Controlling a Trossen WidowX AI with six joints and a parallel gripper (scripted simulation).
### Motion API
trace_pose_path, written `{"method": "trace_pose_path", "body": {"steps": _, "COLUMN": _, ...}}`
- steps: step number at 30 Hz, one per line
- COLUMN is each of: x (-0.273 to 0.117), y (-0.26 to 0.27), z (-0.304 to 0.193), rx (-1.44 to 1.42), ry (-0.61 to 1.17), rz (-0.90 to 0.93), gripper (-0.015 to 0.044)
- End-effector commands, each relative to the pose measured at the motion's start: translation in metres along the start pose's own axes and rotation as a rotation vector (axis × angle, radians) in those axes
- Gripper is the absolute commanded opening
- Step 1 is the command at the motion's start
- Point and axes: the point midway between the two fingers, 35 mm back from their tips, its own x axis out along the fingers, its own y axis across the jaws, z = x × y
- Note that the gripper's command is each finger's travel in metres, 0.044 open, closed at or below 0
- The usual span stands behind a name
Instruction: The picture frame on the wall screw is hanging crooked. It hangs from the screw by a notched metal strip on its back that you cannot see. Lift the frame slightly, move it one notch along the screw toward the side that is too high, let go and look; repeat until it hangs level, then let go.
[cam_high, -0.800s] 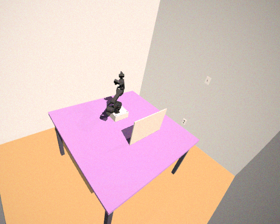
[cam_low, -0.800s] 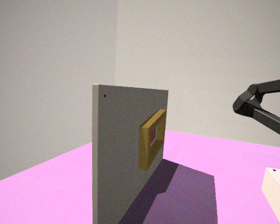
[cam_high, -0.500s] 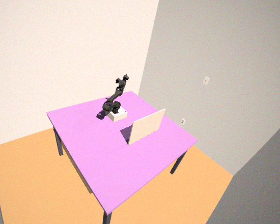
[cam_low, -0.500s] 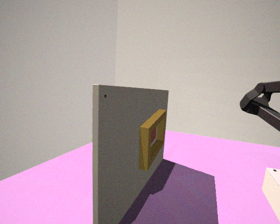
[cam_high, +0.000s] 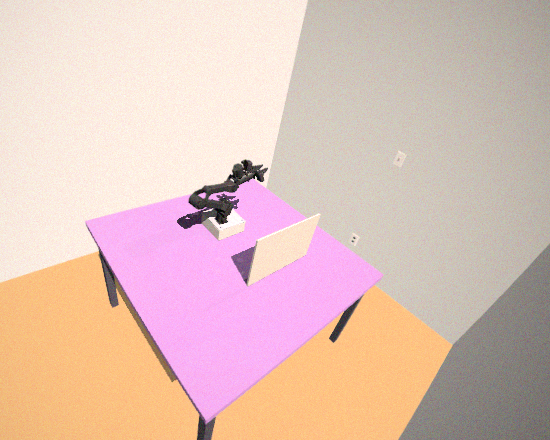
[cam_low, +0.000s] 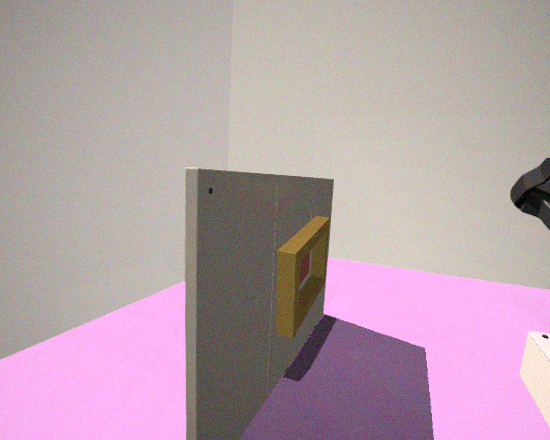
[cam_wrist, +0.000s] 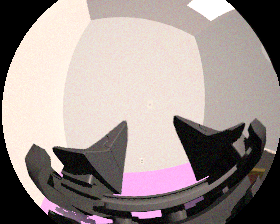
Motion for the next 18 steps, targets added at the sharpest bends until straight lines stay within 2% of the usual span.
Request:
{"method": "trace_pose_path", "body": {"steps": 1, "x": -0.011, "y": -0.064, "z": -0.053, "rx": 0.359, "ry": 0.086, "rz": -0.4, "gripper": 0.026}}
{"method": "trace_pose_path", "body": {"steps": 9, "x": -0.051, "y": -0.127, "z": -0.091, "rx": 0.687, "ry": -0.041, "rz": -0.845, "gripper": 0.026}}
{"method": "trace_pose_path", "body": {"steps": 18, "x": -0.124, "y": -0.179, "z": -0.116, "rx": 0.951, "ry": -0.451, "rz": -1.29, "gripper": 0.026}}
